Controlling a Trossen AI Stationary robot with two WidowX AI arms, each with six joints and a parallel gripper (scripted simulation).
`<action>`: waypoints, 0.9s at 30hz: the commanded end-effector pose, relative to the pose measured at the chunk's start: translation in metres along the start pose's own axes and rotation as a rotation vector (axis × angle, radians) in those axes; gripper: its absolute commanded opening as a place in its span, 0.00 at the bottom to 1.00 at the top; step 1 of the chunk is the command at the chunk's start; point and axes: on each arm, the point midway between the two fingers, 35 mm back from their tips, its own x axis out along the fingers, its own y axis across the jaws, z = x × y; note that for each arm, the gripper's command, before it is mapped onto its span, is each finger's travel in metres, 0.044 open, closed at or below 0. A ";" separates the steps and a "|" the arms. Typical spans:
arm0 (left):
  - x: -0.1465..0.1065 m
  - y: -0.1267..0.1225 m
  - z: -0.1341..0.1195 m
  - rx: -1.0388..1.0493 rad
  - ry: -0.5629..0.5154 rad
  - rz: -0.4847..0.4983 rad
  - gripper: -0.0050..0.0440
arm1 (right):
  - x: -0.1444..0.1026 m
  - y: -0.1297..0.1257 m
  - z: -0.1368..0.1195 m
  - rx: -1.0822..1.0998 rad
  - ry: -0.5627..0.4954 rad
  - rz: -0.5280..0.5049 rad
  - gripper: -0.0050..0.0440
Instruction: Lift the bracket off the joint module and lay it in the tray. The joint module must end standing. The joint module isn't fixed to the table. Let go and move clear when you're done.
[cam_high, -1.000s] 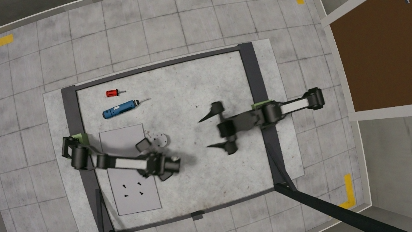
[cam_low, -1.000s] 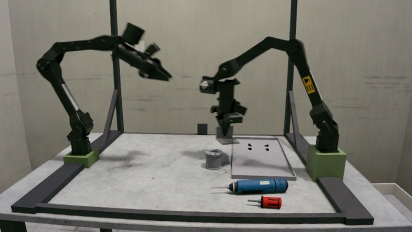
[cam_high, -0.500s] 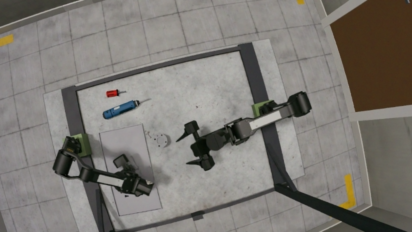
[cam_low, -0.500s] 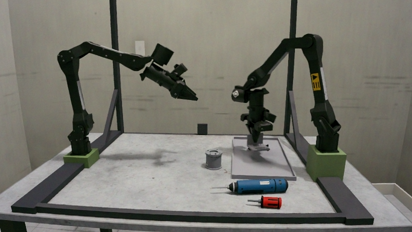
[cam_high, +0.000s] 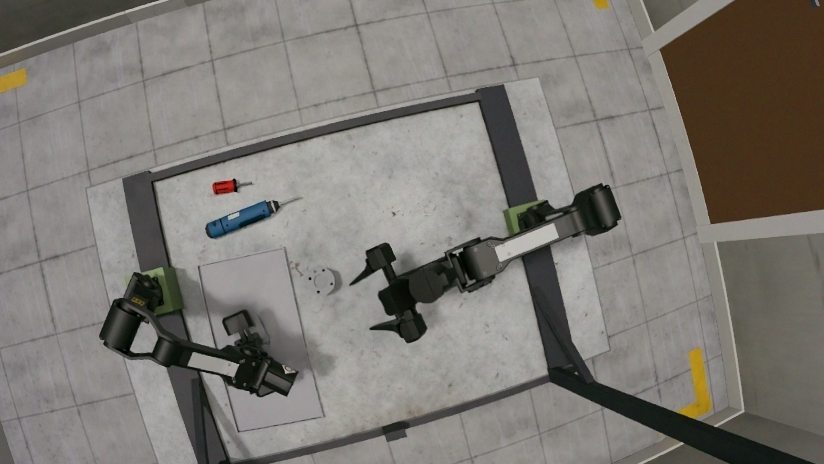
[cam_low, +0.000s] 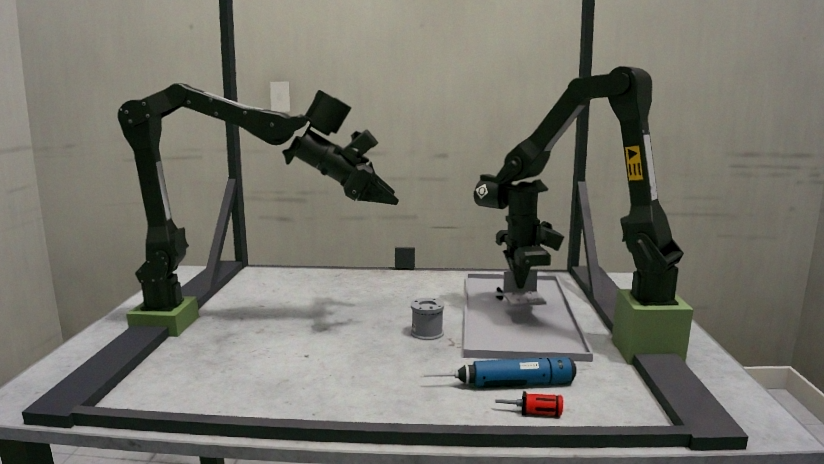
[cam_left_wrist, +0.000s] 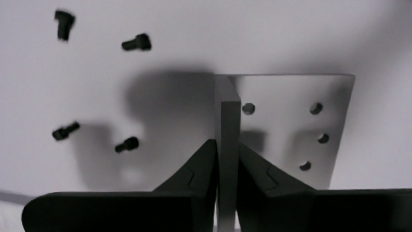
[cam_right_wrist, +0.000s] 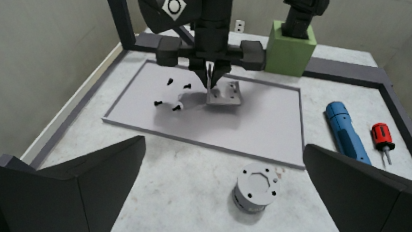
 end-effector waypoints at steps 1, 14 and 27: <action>-0.009 0.003 -0.002 0.101 0.031 0.024 0.00 | -0.006 0.000 0.010 0.001 -0.029 -0.002 1.00; 0.002 0.001 -0.001 0.199 0.017 0.010 0.00 | -0.006 0.000 0.010 0.001 -0.029 -0.002 1.00; 0.016 0.002 -0.002 0.194 0.017 0.010 0.00 | -0.006 0.000 0.010 0.001 -0.029 -0.002 1.00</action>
